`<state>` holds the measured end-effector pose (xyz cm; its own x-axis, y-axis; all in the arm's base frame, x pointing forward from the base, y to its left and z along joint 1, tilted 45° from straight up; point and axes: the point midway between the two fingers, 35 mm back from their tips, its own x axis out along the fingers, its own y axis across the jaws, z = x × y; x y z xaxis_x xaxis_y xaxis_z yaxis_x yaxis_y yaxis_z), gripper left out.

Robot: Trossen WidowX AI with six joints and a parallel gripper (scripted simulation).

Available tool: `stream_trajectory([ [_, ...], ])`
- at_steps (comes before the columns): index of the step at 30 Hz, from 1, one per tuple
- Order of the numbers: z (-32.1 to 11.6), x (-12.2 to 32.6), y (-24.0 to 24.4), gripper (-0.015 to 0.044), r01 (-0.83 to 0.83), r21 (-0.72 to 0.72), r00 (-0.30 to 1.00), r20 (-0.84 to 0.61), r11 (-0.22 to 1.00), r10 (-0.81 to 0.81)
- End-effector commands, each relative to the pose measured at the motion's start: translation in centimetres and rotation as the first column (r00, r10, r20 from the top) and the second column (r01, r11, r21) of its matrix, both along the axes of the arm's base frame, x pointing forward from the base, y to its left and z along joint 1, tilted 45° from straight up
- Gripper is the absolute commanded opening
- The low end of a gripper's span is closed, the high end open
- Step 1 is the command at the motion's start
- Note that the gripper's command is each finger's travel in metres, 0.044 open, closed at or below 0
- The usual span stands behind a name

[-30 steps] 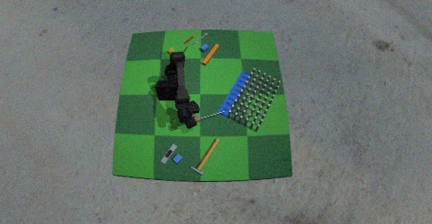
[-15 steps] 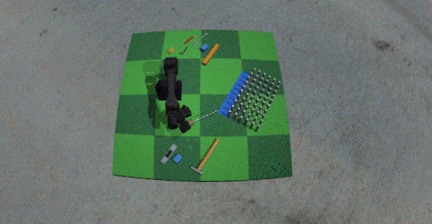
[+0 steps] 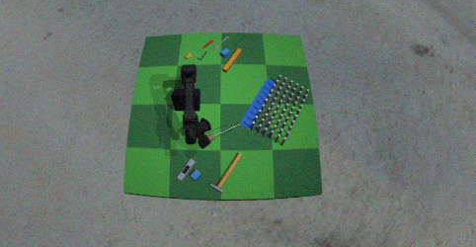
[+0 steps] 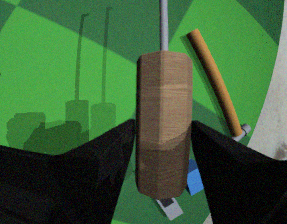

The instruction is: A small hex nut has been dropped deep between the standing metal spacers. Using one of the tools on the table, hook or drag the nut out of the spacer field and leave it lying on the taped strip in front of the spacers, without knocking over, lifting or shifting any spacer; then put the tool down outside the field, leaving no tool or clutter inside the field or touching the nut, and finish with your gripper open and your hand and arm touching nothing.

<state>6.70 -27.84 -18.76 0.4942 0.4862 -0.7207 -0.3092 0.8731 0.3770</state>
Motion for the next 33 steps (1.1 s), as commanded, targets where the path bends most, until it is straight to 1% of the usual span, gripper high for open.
stream_trajectory([
  [1, -0.5, 0.2, 0.6, 0.0, 0.004, 0.011, 1.0, 0.006, 1.0, -0.004],
  [33, -3.9, 0.7, 3.2, 0.0, 0.004, 0.01, 1.0, 0.006, 1.0, -0.004],
])
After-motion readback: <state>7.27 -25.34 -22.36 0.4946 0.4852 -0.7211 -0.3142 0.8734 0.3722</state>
